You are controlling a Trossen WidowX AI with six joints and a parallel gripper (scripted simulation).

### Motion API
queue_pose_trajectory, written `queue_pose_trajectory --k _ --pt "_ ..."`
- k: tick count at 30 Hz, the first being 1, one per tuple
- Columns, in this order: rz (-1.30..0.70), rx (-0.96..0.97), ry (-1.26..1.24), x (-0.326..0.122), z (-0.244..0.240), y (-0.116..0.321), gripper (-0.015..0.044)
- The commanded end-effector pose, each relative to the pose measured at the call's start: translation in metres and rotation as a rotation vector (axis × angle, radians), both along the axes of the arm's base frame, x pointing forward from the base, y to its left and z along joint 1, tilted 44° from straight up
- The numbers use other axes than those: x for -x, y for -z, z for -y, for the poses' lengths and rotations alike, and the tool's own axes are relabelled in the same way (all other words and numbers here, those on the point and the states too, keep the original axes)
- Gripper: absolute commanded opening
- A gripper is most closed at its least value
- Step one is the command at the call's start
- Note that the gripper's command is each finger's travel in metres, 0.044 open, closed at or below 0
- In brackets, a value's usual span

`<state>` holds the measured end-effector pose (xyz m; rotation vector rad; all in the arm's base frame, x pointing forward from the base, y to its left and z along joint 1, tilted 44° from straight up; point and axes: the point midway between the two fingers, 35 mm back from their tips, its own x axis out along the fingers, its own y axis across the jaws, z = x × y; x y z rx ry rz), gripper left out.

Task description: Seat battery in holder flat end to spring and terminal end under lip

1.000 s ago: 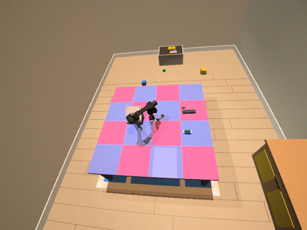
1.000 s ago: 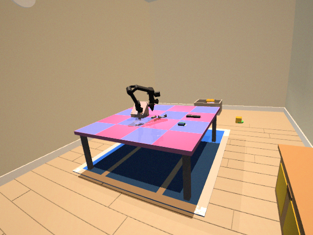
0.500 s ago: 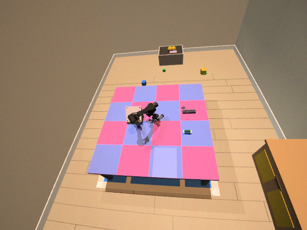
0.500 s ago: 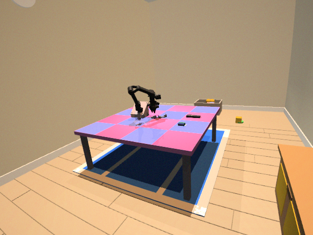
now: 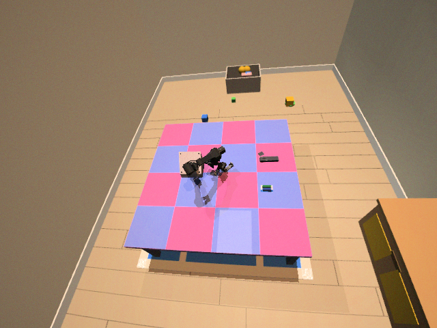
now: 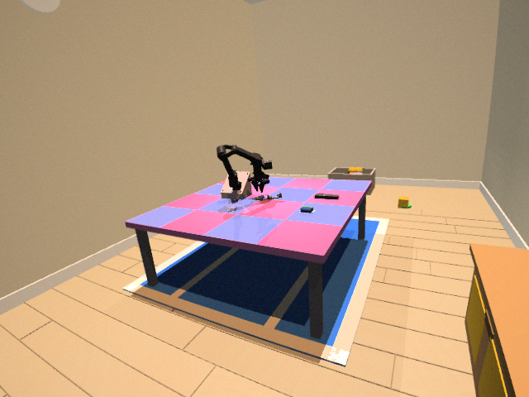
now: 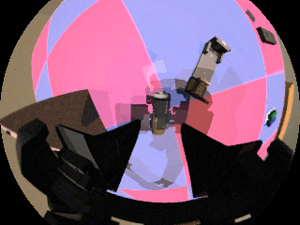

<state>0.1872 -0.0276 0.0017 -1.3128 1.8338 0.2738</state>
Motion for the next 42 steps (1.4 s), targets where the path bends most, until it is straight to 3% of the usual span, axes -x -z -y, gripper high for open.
queue_pose_trajectory --k 1,28,33,42 --pt "-0.012 0.005 -0.006 0.002 0.005 0.005 0.0235" --pt "-0.013 0.008 -0.006 0.007 0.033 0.034 0.0235" --pt "-0.013 0.008 -0.006 0.007 0.033 0.034 0.0103" --pt "-0.013 0.008 -0.006 0.007 0.033 0.034 0.0073"
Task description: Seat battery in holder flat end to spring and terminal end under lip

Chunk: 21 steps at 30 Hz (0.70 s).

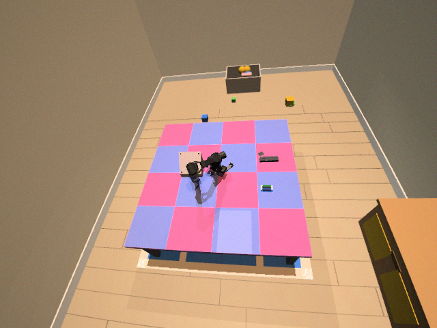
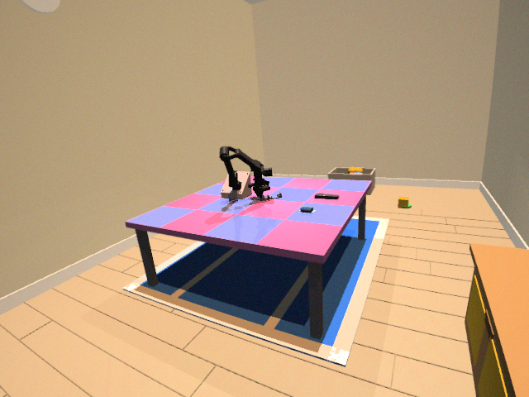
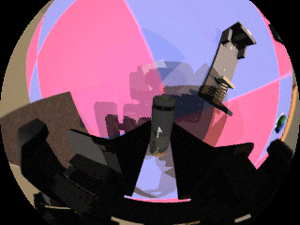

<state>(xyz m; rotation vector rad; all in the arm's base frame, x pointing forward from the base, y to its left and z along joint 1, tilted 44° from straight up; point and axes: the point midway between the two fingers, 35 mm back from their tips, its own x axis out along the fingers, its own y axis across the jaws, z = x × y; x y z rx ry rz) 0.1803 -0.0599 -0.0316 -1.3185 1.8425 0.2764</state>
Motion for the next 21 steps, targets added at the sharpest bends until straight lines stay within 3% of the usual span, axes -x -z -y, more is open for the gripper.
queue_pose_trajectory --k 1,10,21 --pt "0.002 0.000 -0.002 0.000 0.000 0.000 0.0073" --pt "-0.003 0.000 -0.004 -0.005 -0.033 -0.035 0.0073" --pt "0.071 0.007 0.068 -0.036 -0.045 -0.035 0.0073"
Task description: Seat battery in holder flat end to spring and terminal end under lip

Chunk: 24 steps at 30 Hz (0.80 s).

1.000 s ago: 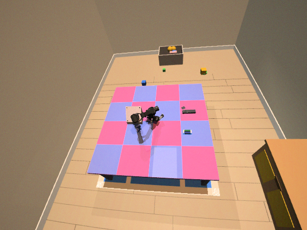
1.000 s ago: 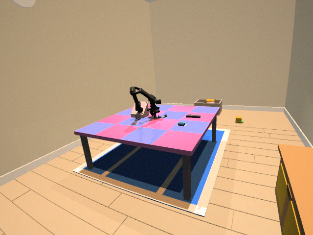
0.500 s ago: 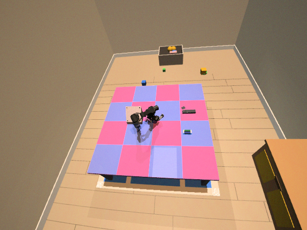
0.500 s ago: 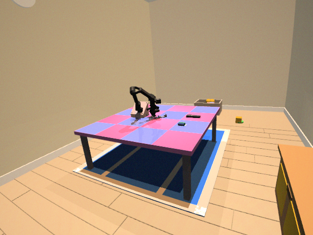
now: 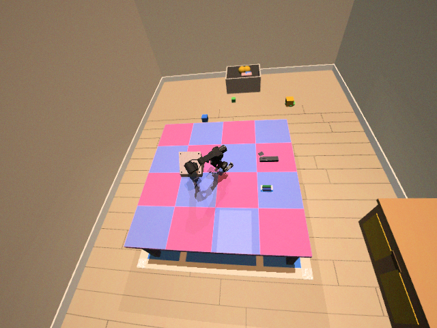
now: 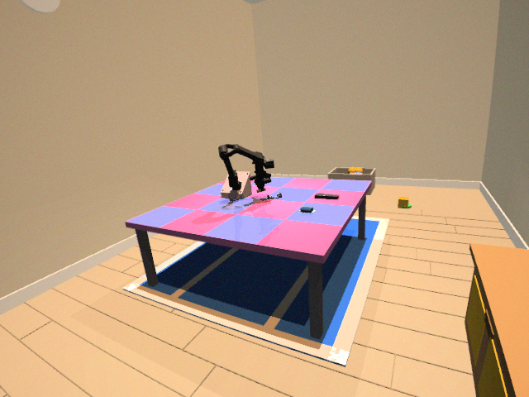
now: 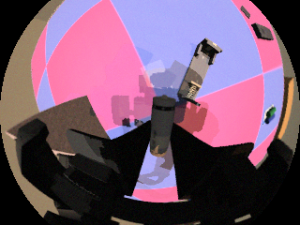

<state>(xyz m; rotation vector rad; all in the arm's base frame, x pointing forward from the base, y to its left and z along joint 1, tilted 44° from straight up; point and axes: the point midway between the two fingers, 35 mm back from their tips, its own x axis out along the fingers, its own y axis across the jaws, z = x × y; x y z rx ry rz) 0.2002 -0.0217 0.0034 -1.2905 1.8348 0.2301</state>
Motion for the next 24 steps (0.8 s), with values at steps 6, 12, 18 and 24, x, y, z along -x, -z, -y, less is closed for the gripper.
queue_pose_trajectory --k 6,12,18,24 --pt "0.116 0.012 0.119 -0.048 -0.018 0.003 0.0073" --pt "0.196 0.023 0.202 -0.078 -0.029 0.008 0.0073" --pt "0.229 0.028 0.235 -0.091 -0.033 0.010 0.0073" --pt "0.239 0.002 0.226 -0.090 -0.030 0.015 0.0073"
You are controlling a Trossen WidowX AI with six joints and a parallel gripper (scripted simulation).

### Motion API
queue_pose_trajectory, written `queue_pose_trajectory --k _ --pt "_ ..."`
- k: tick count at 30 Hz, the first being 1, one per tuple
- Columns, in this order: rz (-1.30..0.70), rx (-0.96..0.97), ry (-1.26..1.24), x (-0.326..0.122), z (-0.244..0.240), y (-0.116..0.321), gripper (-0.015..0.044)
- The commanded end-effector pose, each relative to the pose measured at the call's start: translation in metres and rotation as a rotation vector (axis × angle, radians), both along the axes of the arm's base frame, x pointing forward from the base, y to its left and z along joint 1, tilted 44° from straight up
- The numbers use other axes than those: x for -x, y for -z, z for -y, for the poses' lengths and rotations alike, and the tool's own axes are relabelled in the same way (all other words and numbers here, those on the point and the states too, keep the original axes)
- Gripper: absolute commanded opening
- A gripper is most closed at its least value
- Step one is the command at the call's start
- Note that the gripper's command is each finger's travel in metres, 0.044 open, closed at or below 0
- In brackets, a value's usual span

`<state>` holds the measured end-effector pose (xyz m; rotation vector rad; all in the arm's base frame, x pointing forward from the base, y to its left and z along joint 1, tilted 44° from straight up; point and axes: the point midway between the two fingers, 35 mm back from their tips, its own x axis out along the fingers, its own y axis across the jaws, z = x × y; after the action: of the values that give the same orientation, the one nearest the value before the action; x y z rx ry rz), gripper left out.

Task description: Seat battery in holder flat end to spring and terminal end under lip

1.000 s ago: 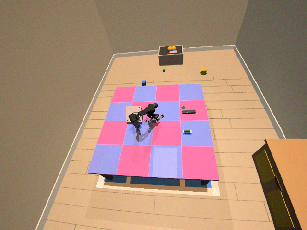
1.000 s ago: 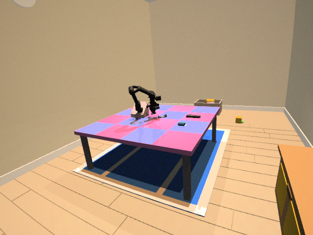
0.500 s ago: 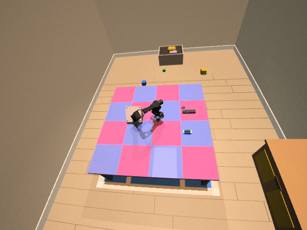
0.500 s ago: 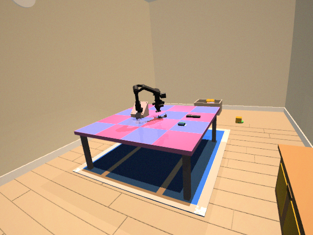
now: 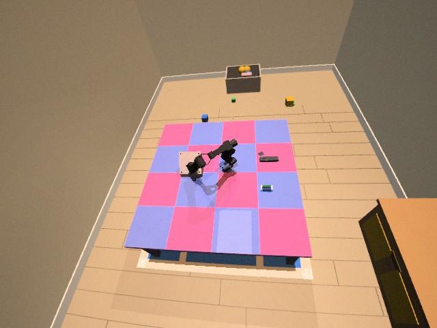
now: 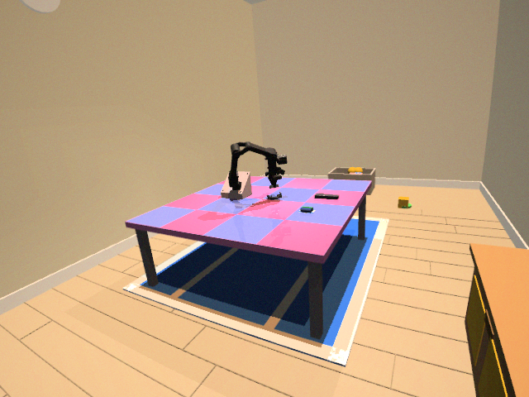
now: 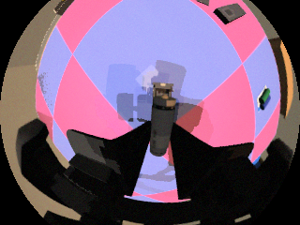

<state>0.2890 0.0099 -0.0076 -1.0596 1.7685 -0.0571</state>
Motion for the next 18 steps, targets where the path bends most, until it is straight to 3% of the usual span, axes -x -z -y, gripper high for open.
queue_pose_trajectory --k 1,18 --pt "0.016 -0.023 -0.009 -0.001 0.003 0.006 0.0073" --pt "0.132 -0.158 -0.106 -0.002 0.023 0.029 0.0073"
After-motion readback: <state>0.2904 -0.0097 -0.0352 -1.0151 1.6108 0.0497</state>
